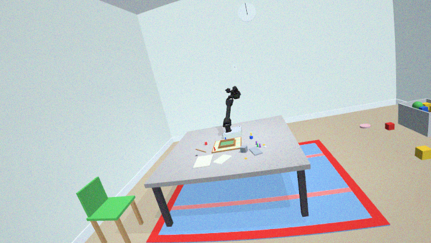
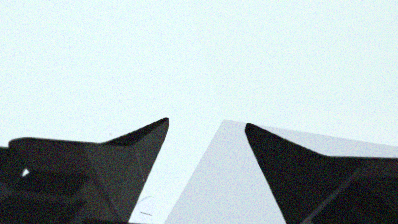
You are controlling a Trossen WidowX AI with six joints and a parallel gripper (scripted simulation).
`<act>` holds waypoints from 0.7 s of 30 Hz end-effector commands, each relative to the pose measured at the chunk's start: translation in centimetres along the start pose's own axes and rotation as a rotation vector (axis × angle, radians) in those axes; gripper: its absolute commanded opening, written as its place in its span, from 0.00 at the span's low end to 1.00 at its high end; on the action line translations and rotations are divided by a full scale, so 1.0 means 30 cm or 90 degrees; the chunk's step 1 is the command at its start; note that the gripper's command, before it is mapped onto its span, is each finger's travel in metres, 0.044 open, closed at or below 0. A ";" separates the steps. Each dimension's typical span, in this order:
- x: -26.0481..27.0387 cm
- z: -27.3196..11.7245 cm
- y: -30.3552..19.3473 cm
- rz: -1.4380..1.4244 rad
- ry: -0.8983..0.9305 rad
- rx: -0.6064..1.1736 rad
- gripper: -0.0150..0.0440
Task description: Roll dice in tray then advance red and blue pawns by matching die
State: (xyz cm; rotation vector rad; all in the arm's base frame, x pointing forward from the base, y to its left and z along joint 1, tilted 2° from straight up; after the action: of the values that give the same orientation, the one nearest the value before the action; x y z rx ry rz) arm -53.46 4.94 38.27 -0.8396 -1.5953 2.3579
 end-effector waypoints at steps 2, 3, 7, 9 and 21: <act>0.014 -0.030 -0.013 0.006 0.016 0.006 0.84; 0.031 -0.068 -0.029 0.014 0.035 0.015 0.80; 0.098 -0.258 -0.101 0.051 0.126 0.058 0.72; 0.120 -0.344 -0.130 0.066 0.165 0.079 0.72; 0.154 -0.930 -0.260 0.165 0.410 0.239 0.72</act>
State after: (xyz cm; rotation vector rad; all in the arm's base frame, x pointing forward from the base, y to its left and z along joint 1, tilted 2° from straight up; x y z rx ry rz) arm -45.57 29.78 36.47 -1.4929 -0.9255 2.1315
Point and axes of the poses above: the point midway between the two fingers, 35 mm back from their tips, its own z axis out along the fingers, its own x axis across the jaws, y = z × x, the point moved 6 cm from there along -z, back along the fingers, and after that the axes turned 2 degrees about -z, right-handed, at the moved point
